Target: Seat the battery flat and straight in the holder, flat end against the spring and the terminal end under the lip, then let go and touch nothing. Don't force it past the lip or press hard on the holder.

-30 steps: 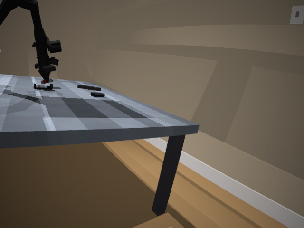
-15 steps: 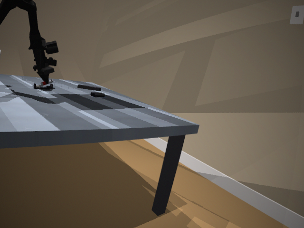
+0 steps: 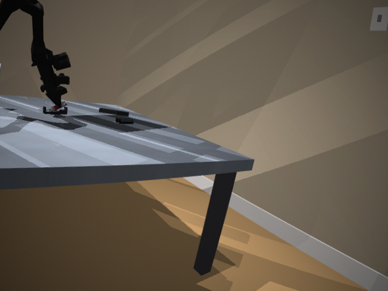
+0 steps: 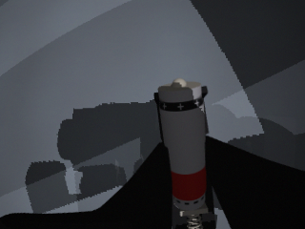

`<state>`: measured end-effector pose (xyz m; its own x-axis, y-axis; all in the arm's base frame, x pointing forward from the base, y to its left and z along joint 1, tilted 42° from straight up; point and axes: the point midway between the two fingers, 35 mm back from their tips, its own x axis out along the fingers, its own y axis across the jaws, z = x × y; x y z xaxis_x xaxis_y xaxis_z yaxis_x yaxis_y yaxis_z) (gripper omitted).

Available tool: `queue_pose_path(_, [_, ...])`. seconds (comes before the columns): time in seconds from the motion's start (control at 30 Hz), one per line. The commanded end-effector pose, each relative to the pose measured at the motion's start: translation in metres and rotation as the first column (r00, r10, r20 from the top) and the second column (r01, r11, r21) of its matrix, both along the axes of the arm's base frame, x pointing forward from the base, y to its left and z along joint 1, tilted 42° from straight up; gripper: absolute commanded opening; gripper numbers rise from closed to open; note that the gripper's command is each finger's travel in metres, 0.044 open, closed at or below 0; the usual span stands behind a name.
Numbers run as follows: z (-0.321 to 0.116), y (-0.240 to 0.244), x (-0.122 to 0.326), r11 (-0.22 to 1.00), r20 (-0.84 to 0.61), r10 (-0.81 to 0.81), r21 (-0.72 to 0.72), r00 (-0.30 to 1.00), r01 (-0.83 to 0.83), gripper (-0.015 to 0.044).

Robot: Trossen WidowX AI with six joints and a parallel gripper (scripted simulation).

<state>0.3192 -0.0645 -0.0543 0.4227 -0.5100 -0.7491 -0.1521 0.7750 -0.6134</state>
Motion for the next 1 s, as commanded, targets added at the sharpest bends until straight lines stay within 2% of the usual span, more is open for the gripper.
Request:
queue_pose_path(0.0, [0.0,-0.002,-0.003,1.0,0.013,0.019,0.004,1.0,-0.019,0.0061])
queue_pose_path(0.97, [0.0,-0.006,-0.023,0.999,0.031,0.04,0.004,0.999,-0.04,0.0061])
